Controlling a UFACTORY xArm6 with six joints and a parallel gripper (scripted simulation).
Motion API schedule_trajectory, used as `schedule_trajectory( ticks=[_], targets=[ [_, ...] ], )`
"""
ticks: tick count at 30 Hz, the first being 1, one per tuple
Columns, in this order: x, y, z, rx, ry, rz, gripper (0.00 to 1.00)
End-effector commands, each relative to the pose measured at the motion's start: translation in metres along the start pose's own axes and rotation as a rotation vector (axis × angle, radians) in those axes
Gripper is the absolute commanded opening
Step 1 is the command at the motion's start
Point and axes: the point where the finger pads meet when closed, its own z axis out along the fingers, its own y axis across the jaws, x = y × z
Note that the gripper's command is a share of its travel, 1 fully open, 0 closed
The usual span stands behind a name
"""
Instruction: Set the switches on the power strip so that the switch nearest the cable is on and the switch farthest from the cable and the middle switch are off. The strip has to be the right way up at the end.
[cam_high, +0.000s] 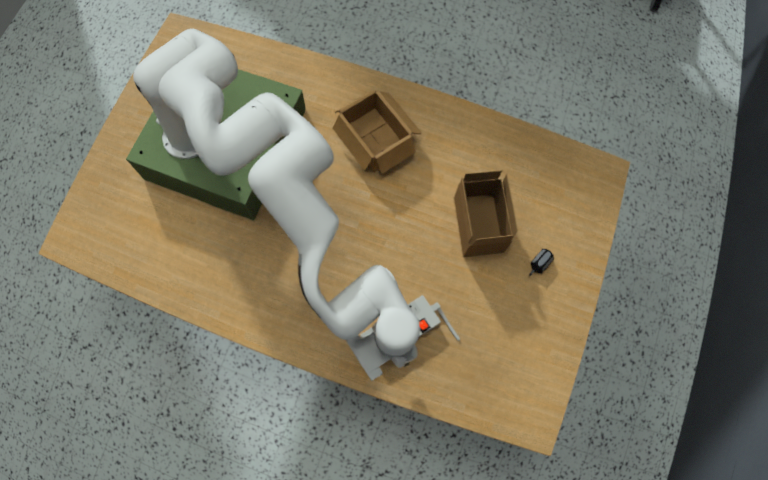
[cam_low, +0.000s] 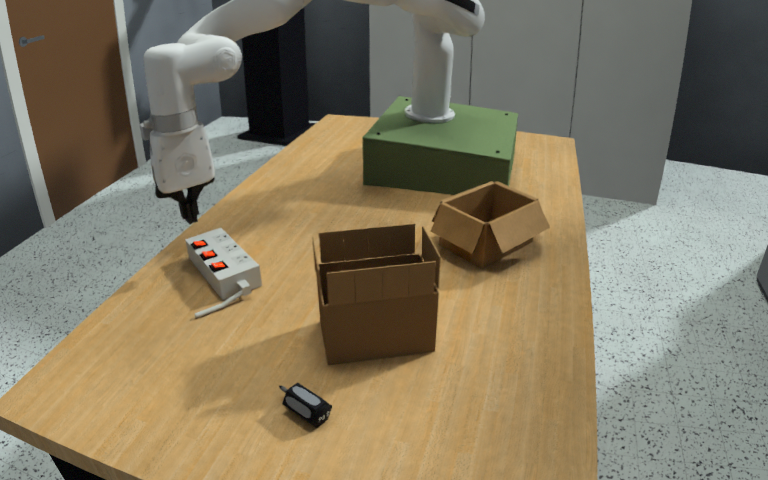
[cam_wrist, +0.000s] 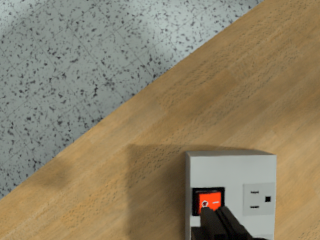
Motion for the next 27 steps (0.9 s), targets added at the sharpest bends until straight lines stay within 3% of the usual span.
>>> schedule_trajectory(
  ticks=[1,27],
  targets=[
    [0.000,-0.002,-0.003,0.006,-0.001,0.000,0.00],
    [0.000,-0.002,0.015,0.006,-0.002,-0.001,0.00]
  ],
)
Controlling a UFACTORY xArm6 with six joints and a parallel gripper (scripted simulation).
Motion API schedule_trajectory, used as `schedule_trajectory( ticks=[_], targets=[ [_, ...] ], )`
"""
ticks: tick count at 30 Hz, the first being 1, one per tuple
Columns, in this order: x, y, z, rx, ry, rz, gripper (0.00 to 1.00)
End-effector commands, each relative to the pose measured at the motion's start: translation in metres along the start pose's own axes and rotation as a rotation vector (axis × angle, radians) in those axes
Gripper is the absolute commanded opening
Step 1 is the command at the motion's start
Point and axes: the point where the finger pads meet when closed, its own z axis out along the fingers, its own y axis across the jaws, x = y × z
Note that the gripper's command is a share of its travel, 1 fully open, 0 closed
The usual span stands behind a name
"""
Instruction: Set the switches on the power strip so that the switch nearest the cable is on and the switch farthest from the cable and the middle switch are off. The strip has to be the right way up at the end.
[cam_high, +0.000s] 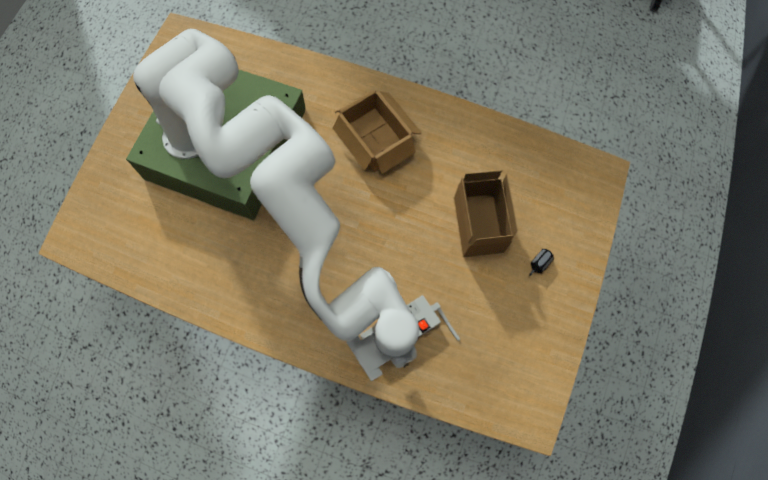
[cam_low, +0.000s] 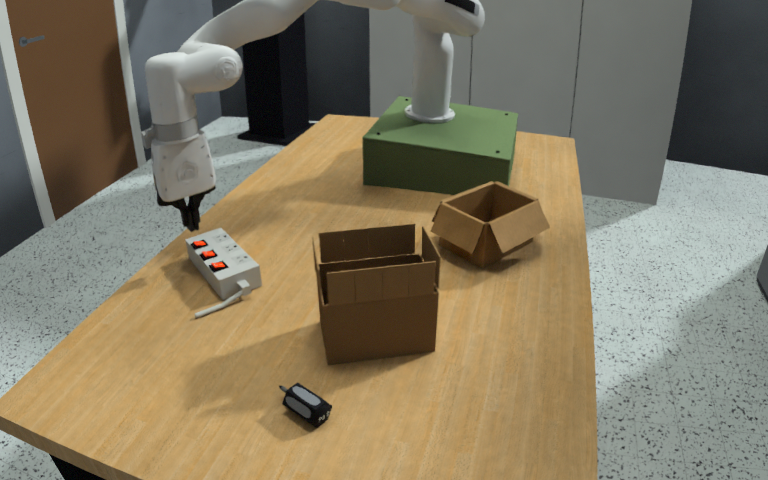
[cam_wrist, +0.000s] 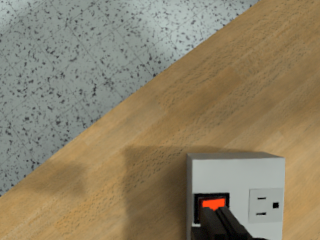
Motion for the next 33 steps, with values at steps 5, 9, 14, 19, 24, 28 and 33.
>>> schedule_trajectory(
  ticks=[5,9,14,19,24,28,33],
  targets=[
    [0.000,-0.002,0.004,0.006,-0.001,0.000,0.00],
    [0.000,-0.002,0.009,0.006,-0.001,0.000,0.00],
    [0.000,-0.002,0.015,0.006,-0.001,0.000,0.00],
    [0.000,-0.002,0.020,0.006,-0.001,0.000,0.00],
    [0.000,-0.002,0.023,0.006,-0.001,0.000,0.00],
    [0.000,-0.002,0.025,0.006,-0.001,0.000,0.00],
    [0.000,-0.002,0.026,0.006,-0.001,0.000,0.00]
  ],
)
